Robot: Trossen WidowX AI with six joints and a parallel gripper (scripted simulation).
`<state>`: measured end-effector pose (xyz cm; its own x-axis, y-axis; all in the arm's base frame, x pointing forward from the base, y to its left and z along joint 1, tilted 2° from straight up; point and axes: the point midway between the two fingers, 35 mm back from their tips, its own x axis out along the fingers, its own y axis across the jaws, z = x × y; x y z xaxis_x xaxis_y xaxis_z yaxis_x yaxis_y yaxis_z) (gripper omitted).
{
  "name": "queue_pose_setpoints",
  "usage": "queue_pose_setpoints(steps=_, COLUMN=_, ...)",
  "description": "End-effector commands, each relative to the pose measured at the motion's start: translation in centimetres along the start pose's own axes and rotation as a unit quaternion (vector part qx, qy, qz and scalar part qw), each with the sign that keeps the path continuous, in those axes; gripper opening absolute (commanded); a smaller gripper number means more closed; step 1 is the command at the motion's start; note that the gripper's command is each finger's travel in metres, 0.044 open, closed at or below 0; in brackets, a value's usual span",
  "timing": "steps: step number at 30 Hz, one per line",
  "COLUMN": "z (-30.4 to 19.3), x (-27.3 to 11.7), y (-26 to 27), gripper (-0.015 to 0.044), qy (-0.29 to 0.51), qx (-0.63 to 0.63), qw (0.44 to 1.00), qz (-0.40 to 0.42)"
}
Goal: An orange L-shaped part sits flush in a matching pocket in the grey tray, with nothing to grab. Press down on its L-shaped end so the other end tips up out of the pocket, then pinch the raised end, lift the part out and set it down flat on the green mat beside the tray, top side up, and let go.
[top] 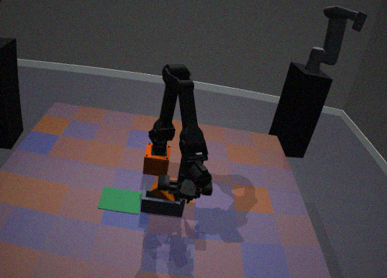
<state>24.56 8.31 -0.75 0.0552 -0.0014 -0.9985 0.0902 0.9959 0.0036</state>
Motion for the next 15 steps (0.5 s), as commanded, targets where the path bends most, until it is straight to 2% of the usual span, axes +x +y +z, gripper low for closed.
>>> queue_pose_setpoints(steps=1, z=0.0, x=0.0, y=0.0, gripper=0.0180, qy=0.000, qx=0.000, qw=1.000, qz=0.000)
queue_pose_setpoints(steps=15, z=-0.2, x=-1.2, y=1.0, gripper=0.0180, qy=0.003, qx=0.000, qw=1.000, qz=-0.004)
